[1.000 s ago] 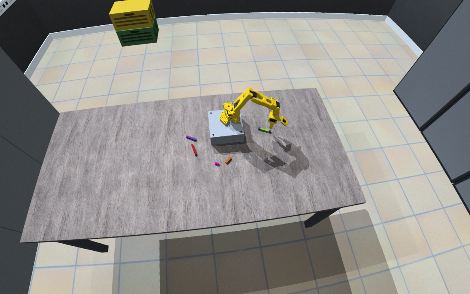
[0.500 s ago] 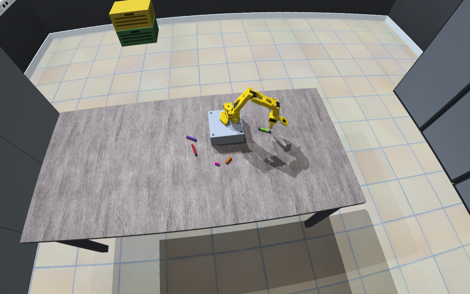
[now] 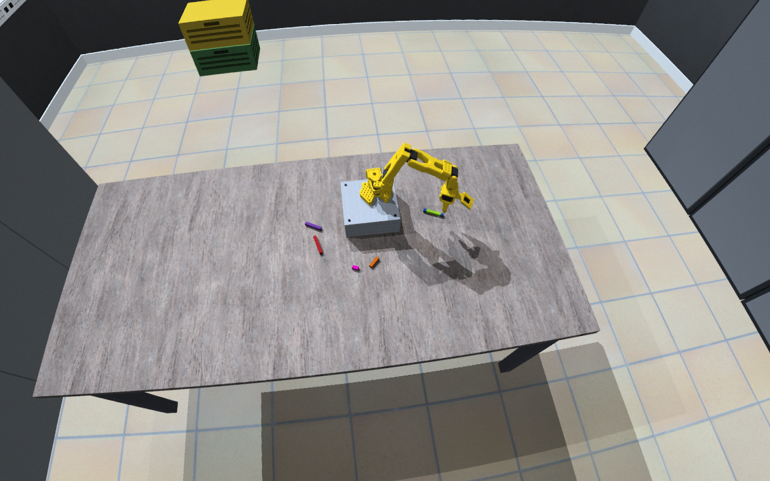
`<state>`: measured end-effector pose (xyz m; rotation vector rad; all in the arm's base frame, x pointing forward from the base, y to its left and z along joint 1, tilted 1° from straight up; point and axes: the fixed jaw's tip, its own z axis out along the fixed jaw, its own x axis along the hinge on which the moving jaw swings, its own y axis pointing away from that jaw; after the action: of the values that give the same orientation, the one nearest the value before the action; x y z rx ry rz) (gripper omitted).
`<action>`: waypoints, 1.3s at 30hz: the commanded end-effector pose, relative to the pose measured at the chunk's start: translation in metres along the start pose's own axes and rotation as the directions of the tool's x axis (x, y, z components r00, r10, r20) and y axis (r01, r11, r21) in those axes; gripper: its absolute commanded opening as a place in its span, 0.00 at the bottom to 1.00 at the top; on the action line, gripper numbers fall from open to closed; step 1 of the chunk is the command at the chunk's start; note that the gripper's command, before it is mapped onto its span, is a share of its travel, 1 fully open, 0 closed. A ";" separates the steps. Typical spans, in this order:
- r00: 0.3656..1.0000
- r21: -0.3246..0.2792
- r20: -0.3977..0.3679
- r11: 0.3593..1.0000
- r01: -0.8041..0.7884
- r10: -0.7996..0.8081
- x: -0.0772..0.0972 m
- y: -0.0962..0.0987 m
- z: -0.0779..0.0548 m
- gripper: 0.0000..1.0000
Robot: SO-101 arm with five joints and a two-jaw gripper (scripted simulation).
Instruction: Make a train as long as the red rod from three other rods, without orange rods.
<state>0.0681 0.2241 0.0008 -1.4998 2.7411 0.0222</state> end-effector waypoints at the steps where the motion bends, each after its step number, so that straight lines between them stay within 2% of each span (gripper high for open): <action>1: 0.999 -0.003 0.014 0.999 -0.051 0.051 -0.001 -0.017 -0.012 0.17; 3: 0.997 -0.003 0.021 0.997 -0.072 0.072 -0.002 -0.023 -0.016 0.17; 9: 0.971 -0.007 0.072 0.974 -0.227 0.227 0.002 -0.069 -0.044 0.17; 17: 0.885 -0.003 0.149 0.895 -0.445 0.441 0.031 -0.128 -0.079 0.17; 19: 0.885 -0.003 0.149 0.895 -0.445 0.441 0.031 -0.128 -0.079 0.17; 24: 0.795 0.005 0.203 0.811 -0.585 0.572 0.062 -0.158 -0.099 0.17; 28: 0.716 0.013 0.242 0.736 -0.677 0.654 0.088 -0.172 -0.110 0.17; 34: 0.613 0.026 0.288 0.634 -0.773 0.736 0.120 -0.182 -0.120 0.17; 36: 0.613 0.026 0.288 0.634 -0.773 0.736 0.120 -0.182 -0.120 0.17; 39: 0.576 0.032 0.303 0.596 -0.803 0.760 0.131 -0.183 -0.123 0.17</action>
<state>0.1571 0.0245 0.1188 -0.1608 2.8199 0.0208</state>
